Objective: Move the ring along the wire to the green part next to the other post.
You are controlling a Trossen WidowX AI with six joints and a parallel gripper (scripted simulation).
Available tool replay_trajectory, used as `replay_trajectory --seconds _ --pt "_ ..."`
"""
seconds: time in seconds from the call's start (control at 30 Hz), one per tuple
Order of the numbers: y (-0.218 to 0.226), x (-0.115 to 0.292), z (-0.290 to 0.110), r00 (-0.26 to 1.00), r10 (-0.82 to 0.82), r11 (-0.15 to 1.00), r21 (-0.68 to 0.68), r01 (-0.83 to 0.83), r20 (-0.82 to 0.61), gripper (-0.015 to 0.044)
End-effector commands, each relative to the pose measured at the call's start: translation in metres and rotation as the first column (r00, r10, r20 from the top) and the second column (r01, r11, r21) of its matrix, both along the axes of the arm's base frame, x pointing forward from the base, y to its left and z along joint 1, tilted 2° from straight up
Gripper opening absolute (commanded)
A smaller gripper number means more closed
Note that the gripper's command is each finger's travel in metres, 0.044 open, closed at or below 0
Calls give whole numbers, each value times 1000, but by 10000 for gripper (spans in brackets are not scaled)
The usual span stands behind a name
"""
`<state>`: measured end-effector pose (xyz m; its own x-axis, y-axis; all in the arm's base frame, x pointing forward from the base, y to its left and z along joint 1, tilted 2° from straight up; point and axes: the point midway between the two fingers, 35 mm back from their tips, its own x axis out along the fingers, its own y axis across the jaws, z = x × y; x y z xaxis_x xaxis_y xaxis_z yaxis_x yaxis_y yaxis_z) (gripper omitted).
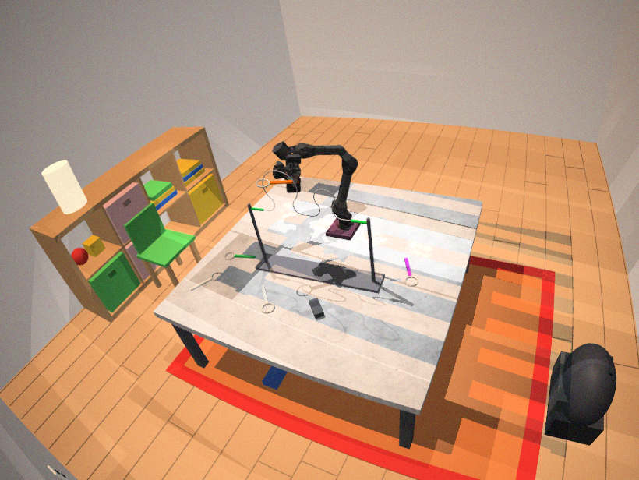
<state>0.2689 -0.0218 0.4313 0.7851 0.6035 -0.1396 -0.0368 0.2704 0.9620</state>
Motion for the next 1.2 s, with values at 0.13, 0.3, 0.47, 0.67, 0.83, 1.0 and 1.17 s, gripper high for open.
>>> replay_trajectory --seconds 0.13,0.3,0.47,0.67,0.83,1.0,1.17 --pt "-2 1 -3 1000 -2 993 -114 4 14 -150" --pt "-2 1 -5 1000 -3 984 -179 7 21 -150" --pt "-3 1 -7 1000 -5 971 -240 11 28 -150" --pt "-4 2 -9 999 -6 950 -313 17 37 -150" --pt "-5 2 -10 999 -7 928 -372 23 44 -150" --pt "-7 2 -12 999 -8 898 -439 30 53 -150" --pt "-8 2 -14 998 -8 868 -495 37 61 -150"
